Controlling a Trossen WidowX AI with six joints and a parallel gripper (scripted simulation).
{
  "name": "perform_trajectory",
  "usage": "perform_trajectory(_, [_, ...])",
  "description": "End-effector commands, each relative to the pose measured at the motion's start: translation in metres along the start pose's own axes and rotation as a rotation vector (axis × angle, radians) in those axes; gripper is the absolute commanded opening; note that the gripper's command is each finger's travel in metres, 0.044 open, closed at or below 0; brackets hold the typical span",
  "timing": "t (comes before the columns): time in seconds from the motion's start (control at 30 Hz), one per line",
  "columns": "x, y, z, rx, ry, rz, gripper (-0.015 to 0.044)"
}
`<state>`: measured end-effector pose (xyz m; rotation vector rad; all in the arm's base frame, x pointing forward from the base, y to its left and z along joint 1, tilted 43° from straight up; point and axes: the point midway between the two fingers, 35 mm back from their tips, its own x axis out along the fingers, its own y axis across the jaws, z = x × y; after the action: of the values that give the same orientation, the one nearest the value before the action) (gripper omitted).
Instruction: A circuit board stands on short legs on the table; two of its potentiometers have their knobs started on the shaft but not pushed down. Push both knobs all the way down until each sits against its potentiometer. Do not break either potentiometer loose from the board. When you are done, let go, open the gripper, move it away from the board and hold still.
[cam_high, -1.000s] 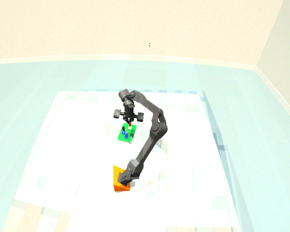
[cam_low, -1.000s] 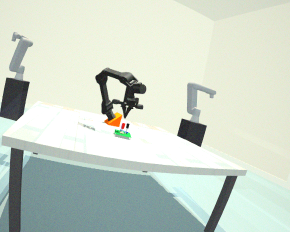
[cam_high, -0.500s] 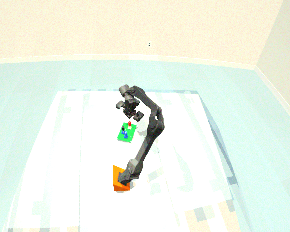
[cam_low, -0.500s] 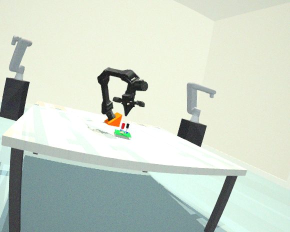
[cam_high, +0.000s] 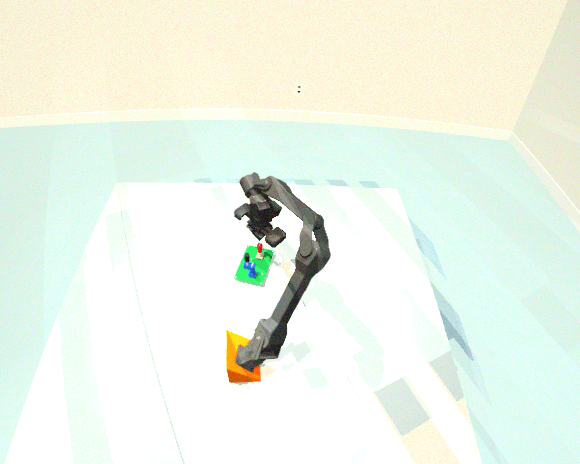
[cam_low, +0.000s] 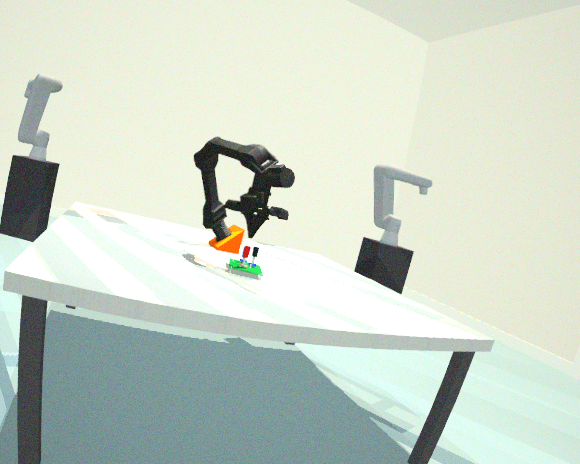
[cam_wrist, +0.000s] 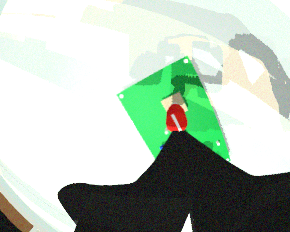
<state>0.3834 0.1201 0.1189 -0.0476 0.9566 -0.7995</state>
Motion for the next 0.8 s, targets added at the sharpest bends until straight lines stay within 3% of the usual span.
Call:
perform_trajectory(0.0, [0.002, 0.000, 0.000, -0.007, -0.004, 0.000, 0.0000])
perform_trajectory(0.77, [0.021, -0.002, -0.002, -0.007, -0.005, 0.000, 0.0000])
